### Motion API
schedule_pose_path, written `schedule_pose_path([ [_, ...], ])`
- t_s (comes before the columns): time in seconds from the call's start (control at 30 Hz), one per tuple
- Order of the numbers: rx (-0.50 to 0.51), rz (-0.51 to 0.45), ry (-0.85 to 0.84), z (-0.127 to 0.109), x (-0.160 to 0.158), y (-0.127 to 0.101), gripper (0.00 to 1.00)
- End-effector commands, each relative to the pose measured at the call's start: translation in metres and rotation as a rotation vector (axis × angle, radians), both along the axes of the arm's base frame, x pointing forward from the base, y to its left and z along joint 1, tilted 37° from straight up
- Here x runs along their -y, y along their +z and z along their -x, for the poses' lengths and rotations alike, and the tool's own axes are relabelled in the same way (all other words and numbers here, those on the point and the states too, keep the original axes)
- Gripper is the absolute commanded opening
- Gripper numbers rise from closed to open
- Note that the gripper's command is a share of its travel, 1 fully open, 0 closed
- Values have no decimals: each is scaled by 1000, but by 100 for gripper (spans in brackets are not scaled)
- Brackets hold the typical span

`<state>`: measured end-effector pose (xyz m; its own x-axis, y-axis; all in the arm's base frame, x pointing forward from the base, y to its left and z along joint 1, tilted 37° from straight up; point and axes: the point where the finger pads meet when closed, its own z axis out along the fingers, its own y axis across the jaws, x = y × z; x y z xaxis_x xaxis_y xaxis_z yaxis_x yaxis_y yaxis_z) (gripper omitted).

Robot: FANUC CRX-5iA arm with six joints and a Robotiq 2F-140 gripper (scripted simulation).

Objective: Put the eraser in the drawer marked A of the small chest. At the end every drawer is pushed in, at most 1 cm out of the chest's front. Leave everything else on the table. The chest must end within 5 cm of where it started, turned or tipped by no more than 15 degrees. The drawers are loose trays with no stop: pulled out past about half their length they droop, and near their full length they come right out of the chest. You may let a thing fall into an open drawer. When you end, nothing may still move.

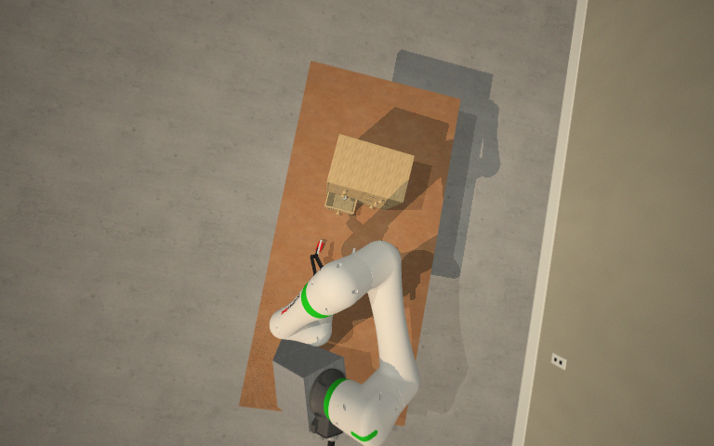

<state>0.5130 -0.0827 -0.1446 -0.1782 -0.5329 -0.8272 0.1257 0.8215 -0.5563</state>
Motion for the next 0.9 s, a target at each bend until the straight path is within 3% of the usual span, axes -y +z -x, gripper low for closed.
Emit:
schedule_pose_path([
  [0.0,-4,-1,-3,0,0,0,100],
  [0.5,-100,-15,-68,1,-2,3,100],
  [0.87,-262,-40,-178,2,-6,8,100],
])
